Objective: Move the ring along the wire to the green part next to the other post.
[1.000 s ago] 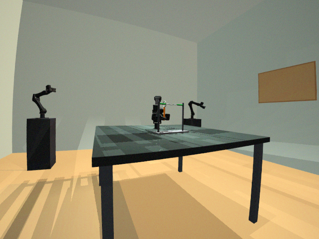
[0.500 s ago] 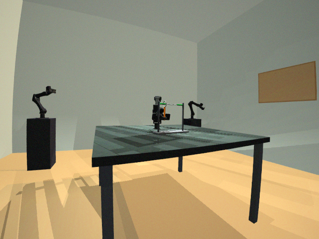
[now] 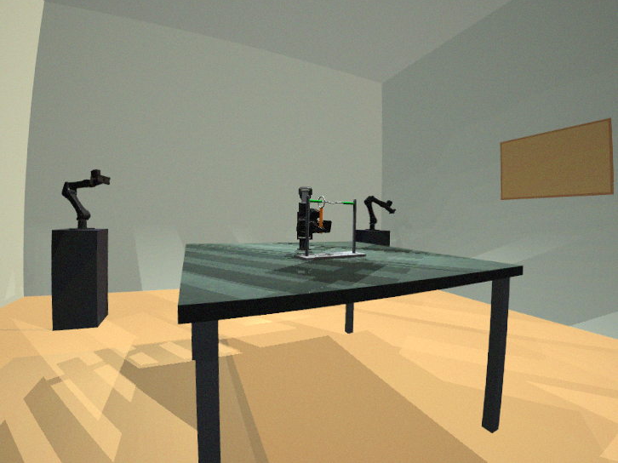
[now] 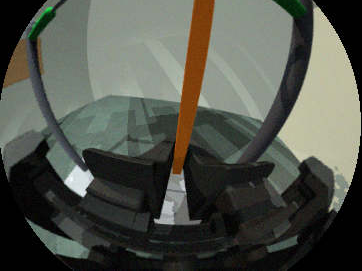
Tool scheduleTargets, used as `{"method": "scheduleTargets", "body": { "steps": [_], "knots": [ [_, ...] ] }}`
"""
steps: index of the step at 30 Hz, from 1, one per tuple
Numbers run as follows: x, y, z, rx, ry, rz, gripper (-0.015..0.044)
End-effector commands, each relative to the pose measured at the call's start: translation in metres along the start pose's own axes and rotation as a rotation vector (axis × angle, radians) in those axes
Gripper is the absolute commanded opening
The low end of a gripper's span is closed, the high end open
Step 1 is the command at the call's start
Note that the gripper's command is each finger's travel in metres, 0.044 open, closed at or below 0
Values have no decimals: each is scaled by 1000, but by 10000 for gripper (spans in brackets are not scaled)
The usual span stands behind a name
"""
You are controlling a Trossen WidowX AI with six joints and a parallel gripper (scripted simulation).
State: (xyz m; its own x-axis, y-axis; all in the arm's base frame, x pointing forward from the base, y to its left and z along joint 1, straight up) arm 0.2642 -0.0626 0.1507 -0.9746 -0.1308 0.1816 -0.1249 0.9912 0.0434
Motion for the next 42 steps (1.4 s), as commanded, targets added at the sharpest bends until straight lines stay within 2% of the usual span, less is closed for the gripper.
{"method": "scheduleTargets", "body": {
  "steps": [1,7,42],
  "knots": [
    [3,1,-3,6,20,6,-150],
    [9,9,-4,9,70,5,-150],
    [9,27,-3,133,78,-16,-150]
  ]
}}
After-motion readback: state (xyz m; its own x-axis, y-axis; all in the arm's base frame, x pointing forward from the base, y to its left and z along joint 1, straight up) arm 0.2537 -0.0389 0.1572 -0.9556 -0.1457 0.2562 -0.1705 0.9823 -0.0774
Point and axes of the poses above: the point midway between the two fingers, 35 mm back from their tips, its own x axis back along the fingers, its own y axis across the jaws, z = x × y, the point moved 5 cm from there along x, back along the fingers, and after that the axes turned 3 degrees about -x, right-handed, at the moved point
